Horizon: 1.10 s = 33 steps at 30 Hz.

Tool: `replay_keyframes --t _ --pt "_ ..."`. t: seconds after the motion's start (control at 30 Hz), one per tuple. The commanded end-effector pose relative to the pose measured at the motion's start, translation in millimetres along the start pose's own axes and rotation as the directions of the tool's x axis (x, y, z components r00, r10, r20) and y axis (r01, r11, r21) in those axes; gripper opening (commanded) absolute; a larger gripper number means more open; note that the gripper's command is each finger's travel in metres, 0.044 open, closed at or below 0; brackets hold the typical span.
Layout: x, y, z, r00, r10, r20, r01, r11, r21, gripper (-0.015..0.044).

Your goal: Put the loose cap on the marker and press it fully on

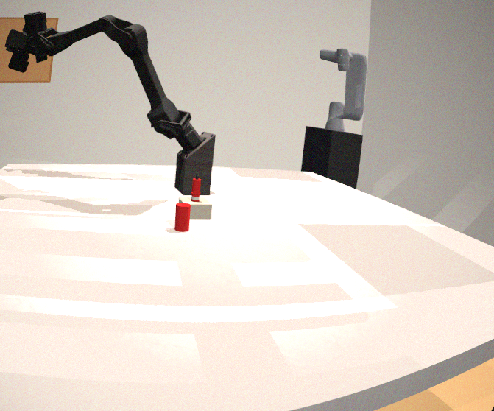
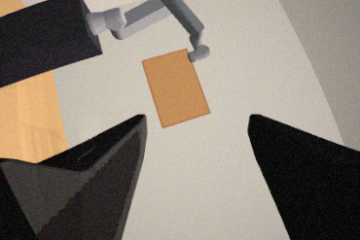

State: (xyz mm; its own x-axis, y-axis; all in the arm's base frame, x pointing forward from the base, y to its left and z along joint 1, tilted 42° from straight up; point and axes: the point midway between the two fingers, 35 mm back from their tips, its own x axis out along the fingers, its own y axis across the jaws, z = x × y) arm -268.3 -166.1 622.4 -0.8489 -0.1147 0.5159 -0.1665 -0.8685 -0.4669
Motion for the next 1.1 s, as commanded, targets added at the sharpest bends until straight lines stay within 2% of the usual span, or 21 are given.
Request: replay_keyframes --t 0.0,0.3,0.57,0.83,1.07 --pt "-23 73 16 0.974 0.225 0.02 -0.226 0.97 0.083 0.0243" --pt "-100 182 52 0.828 0.556 0.079 -0.561 0.817 0.132 0.0243" --pt "-194 256 78 0.619 0.78 0.095 -0.782 0.599 0.173 0.0243" --pt "-309 300 92 0.379 0.92 0.096 -0.922 0.366 0.127 0.0243" --pt "-413 312 94 0.173 0.982 0.071 -0.984 0.168 0.064 0.0243"
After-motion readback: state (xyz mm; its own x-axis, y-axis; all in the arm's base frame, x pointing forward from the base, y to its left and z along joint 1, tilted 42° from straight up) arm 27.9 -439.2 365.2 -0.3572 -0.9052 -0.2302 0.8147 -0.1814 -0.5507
